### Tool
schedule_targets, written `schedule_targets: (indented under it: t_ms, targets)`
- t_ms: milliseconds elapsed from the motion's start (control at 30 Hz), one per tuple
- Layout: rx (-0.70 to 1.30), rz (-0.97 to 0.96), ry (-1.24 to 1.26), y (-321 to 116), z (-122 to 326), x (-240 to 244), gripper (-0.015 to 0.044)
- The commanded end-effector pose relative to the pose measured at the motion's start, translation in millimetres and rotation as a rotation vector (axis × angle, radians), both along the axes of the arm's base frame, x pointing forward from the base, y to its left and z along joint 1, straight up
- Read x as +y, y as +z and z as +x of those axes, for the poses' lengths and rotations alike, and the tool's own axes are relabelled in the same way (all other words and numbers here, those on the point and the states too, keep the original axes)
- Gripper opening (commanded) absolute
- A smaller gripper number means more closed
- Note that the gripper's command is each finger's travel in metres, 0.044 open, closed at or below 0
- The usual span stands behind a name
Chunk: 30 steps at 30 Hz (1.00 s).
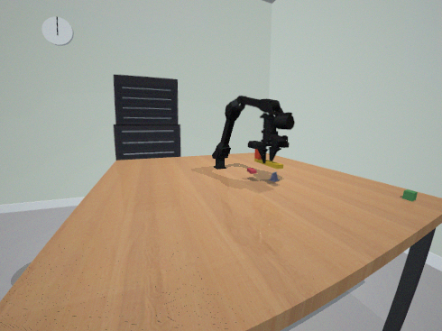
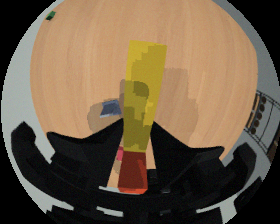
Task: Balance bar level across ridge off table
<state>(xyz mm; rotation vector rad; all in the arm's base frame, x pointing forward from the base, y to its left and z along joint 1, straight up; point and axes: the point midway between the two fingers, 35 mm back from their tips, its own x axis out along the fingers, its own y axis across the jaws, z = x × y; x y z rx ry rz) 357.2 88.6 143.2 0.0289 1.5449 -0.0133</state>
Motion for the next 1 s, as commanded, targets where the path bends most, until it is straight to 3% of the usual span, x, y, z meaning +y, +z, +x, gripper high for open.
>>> schedule_targets:
  t_ms: [0,500,967]
  targets:
    - [-0.009,-0.002,0.083,3.0,2.4,16.1,0.0]
    - [-0.012,-0.004,0.301,3.1,1.0,68.9,0.0]
    - [-0.012,-0.003,0.307,-11.9,1.8,73.8,0.0]
